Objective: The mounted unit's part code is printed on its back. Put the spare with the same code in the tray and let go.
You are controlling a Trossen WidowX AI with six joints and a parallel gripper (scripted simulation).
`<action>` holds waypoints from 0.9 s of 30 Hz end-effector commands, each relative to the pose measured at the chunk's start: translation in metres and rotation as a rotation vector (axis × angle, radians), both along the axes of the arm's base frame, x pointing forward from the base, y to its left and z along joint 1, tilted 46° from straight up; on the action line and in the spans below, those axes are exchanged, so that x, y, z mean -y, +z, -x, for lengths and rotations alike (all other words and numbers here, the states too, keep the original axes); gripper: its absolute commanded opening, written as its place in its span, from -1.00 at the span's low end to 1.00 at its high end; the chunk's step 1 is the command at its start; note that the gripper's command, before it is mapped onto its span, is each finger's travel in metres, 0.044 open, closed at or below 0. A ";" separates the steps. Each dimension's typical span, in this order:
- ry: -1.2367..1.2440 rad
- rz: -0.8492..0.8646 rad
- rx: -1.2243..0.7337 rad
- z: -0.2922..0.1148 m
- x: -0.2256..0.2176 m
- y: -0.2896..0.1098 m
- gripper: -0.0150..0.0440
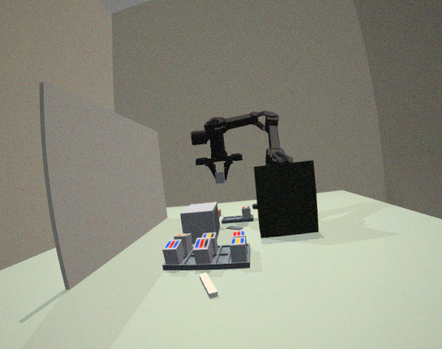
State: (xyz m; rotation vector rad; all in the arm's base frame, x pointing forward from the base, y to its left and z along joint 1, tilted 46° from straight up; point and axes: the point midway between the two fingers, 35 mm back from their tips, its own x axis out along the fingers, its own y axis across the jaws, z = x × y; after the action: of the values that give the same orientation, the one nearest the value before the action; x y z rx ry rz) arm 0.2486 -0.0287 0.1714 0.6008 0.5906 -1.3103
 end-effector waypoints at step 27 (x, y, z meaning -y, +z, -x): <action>0.002 0.003 -0.004 -0.092 -0.006 0.009 -0.49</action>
State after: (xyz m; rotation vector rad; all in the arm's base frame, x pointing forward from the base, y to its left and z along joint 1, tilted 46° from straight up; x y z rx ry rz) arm 0.3381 -0.0219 0.1814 0.5993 0.5932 -1.3121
